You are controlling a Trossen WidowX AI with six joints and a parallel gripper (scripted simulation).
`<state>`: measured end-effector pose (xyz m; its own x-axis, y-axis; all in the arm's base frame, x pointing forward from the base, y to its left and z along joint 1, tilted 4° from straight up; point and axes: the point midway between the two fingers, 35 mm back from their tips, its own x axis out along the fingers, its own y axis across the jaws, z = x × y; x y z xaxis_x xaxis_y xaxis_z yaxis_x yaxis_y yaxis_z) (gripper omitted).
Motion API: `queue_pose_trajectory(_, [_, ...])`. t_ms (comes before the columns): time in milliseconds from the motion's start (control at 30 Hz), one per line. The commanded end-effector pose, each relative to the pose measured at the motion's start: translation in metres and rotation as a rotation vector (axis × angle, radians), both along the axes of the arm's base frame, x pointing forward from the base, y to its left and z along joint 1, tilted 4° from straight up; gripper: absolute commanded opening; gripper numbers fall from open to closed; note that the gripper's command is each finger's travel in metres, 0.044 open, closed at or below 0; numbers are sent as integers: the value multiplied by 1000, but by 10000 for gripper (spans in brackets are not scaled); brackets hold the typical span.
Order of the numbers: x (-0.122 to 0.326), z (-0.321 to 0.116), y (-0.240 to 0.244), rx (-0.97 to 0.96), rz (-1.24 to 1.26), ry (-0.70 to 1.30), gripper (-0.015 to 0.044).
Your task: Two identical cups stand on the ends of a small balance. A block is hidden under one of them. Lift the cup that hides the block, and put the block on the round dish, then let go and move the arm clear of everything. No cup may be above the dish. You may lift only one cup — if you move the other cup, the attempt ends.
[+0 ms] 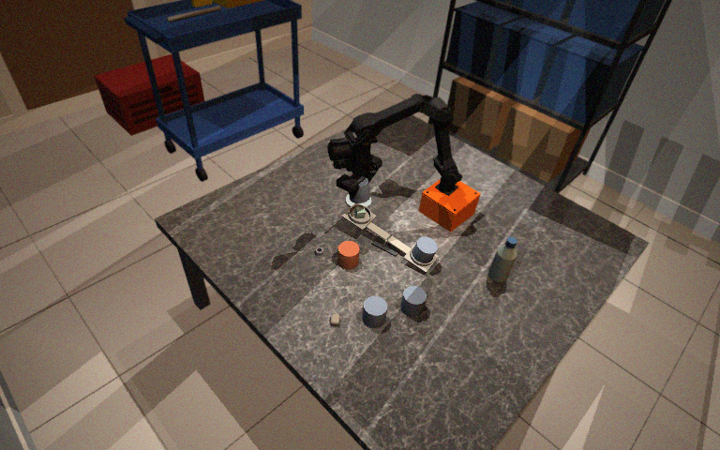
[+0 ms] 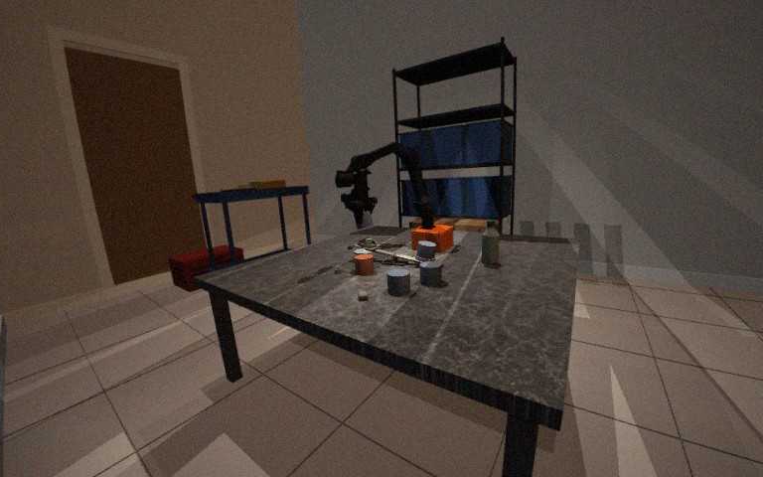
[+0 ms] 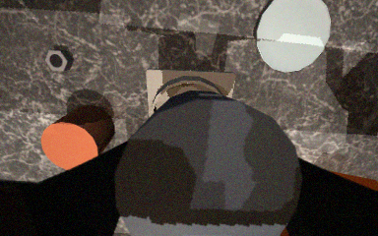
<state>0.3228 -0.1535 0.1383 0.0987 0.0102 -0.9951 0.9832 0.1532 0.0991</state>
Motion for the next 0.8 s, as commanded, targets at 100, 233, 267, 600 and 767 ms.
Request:
queue_pose_trajectory(100, [-15,-11,-21,9,-15,4,0])
queue_pose_trajectory(233, [-26,-19,-36,8,-16,5,0])
queue_pose_trajectory(267, [-29,-21,-40,8,-16,5,0])
queue_pose_trajectory(600, [-60,-40,-72,-2,-3,-1,0])
queue_pose_trajectory(767, [-75,-48,-85,-9,9,-10,0])
